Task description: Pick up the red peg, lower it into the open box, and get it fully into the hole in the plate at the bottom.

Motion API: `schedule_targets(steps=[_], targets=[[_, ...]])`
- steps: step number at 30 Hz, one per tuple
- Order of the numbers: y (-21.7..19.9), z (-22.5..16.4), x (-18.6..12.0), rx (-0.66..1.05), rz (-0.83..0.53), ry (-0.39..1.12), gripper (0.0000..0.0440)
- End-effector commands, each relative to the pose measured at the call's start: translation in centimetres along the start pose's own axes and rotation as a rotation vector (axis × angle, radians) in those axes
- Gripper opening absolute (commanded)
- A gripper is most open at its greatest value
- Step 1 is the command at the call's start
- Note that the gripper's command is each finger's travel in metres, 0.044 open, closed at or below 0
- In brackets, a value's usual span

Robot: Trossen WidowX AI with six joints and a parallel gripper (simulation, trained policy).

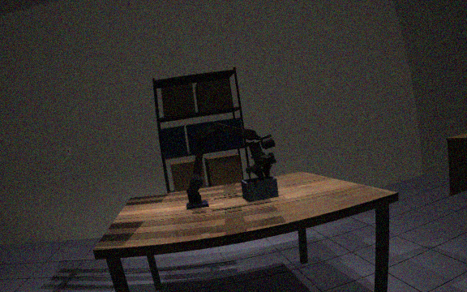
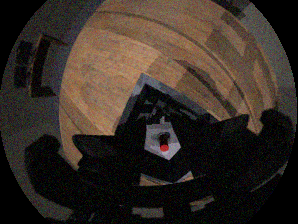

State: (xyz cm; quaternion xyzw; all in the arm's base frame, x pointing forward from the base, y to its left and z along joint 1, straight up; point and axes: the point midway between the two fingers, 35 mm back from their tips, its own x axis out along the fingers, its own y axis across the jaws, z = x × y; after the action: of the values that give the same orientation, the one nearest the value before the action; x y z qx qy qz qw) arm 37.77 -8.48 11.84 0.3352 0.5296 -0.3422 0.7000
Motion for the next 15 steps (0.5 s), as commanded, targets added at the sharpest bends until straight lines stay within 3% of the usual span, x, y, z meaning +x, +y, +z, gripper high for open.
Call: schedule_targets(steps=[1, 15], targets=[[0.0, 0.8, 0.0, -0.006, -0.002, 0.003, 0.0164], [-1.4, 3.8, 0.3, 0.006, -0.034, -0.005, 0.0166]])
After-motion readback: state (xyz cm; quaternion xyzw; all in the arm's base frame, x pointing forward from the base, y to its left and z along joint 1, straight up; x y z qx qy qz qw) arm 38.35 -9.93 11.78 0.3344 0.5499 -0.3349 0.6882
